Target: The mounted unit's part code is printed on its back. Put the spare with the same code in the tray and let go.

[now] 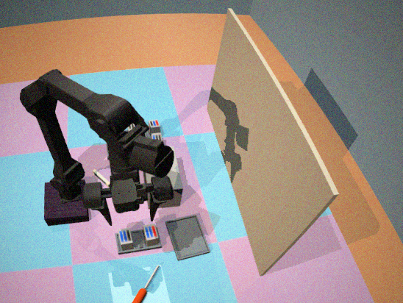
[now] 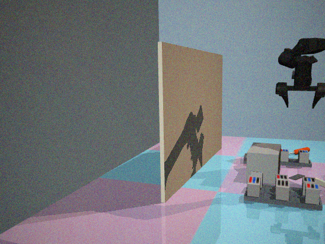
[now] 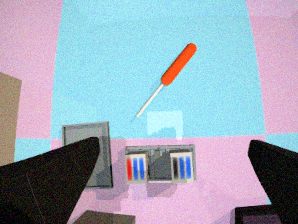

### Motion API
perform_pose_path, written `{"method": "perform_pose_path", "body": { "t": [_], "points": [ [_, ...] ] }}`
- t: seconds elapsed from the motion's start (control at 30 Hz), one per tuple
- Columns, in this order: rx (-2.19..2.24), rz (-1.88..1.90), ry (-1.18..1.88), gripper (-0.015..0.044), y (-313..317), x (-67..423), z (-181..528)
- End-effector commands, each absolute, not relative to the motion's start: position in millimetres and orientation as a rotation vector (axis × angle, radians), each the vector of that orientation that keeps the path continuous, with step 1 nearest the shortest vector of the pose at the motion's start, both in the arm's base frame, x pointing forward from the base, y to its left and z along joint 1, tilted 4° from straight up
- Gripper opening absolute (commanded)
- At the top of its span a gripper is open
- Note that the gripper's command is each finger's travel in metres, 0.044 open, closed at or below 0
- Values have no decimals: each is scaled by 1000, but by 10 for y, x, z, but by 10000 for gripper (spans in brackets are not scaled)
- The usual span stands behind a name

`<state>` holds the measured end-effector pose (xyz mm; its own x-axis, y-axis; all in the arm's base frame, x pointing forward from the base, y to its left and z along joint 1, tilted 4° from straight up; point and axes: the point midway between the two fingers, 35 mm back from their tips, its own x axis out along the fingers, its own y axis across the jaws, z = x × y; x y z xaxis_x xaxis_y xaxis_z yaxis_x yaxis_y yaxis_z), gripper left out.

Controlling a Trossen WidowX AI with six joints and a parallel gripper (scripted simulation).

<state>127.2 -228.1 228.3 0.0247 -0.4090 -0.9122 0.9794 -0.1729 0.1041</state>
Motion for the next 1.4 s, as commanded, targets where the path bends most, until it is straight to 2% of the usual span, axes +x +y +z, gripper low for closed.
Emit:
{"method": "perform_pose_path", "body": {
  "t": [0.0, 0.27, 0.47, 1.2, 1.37],
  "points": [
    [877, -1161, 992, 440, -2101, 1923, 2329],
    [468, -549, 1308, 440, -1294, 3042, 2357],
    [164, -152, 1434, 440, -517, 3539, 2309],
    [132, -117, 1440, 440, -453, 3557, 2297],
    [-380, 353, 1422, 440, 275, 3521, 2053]
  ]
}}
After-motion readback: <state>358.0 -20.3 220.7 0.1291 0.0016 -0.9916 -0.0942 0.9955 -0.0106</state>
